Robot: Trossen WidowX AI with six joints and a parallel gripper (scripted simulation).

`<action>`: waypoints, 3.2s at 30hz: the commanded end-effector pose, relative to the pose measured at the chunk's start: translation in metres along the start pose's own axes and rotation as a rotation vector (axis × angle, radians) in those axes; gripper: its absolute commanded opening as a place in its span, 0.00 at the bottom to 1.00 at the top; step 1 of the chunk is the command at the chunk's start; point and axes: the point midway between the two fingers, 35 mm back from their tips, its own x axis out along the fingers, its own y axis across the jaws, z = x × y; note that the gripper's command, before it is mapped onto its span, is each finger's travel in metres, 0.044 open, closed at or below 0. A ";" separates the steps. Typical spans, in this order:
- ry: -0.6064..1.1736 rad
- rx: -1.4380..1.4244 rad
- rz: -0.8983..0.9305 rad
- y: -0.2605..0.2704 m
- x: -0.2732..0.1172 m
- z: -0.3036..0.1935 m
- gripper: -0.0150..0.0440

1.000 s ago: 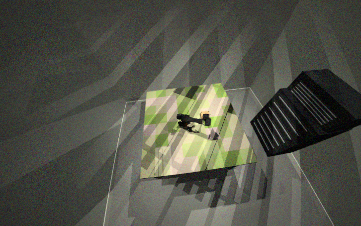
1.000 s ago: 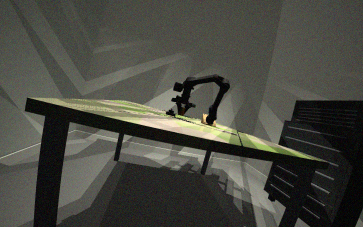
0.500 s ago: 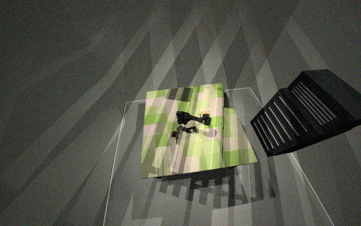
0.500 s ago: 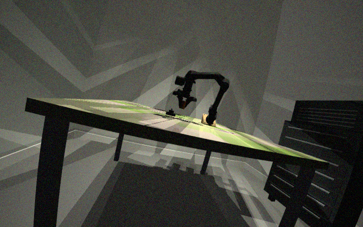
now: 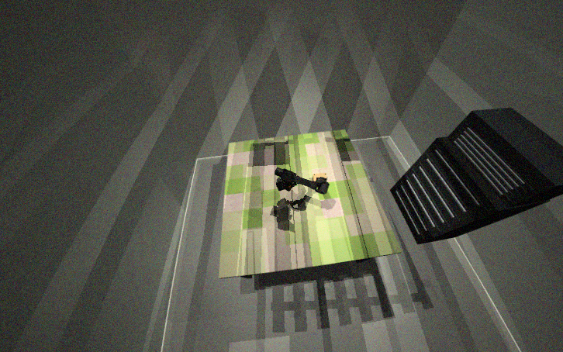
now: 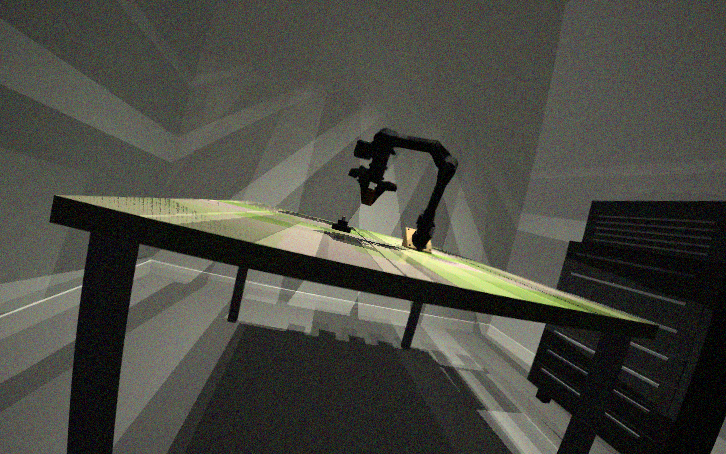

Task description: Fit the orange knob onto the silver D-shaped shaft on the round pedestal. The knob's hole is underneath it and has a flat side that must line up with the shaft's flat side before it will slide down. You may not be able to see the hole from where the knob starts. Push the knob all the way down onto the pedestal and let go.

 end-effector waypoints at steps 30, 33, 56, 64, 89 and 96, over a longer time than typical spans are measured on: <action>0.003 -0.009 -0.019 0.010 0.010 0.080 0.25; 0.004 -0.010 -0.022 0.010 0.014 0.089 0.25; 0.020 -0.016 -0.040 0.002 0.042 0.155 0.25; 0.023 -0.015 -0.042 0.000 0.046 0.161 0.25; 0.023 -0.016 -0.041 0.002 0.065 0.163 0.25; 0.023 -0.016 -0.041 0.001 0.069 0.162 0.25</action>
